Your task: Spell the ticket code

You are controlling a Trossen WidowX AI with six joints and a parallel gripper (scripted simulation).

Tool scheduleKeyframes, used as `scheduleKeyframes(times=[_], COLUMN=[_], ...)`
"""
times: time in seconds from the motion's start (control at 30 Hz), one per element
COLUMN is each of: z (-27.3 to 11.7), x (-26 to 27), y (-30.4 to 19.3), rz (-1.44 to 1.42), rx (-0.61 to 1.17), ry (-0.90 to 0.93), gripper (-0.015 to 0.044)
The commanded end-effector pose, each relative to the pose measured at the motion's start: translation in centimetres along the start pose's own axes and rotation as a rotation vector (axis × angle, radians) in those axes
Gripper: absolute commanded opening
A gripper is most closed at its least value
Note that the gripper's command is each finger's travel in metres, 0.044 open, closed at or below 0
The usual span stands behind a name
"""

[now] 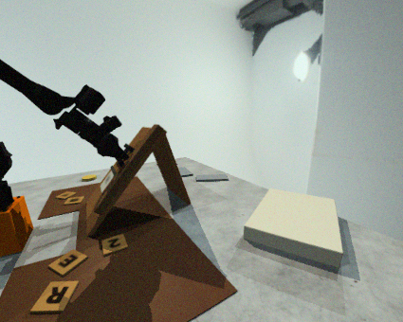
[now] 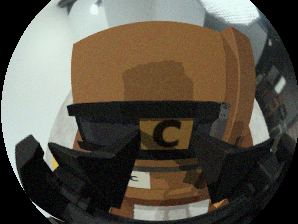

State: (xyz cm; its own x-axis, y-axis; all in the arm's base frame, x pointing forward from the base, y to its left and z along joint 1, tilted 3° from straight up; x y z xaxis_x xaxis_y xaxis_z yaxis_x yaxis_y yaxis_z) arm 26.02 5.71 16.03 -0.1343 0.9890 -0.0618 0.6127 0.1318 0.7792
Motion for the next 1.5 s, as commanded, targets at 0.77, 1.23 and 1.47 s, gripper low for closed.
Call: scheduleKeyframes(times=[0.77, 1.23, 1.47], z=[0.0, 0.0, 0.0], x=[-1.3, -2.0, -1.9], y=[-0.1, -0.2, -0.2], rz=[-0.006, -0.006, -0.001], rx=[-0.004, -0.004, 0.000], ry=[0.004, 0.003, -0.001], gripper=[0.0000, 0.0000, 0.0184])
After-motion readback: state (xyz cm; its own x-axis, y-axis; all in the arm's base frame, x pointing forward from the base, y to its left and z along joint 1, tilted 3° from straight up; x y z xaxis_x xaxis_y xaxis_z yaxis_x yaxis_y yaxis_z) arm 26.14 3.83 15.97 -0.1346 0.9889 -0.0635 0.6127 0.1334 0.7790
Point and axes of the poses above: the point midway between the two fingers, 35 mm back from their tips, its own z axis out along the fingers, its own x axis across the jaws, y = z × x, the point moved 7 cm from there along -z, back along the fingers, and after that the axes turned 7 degrees about -z, right-handed, at the moved point
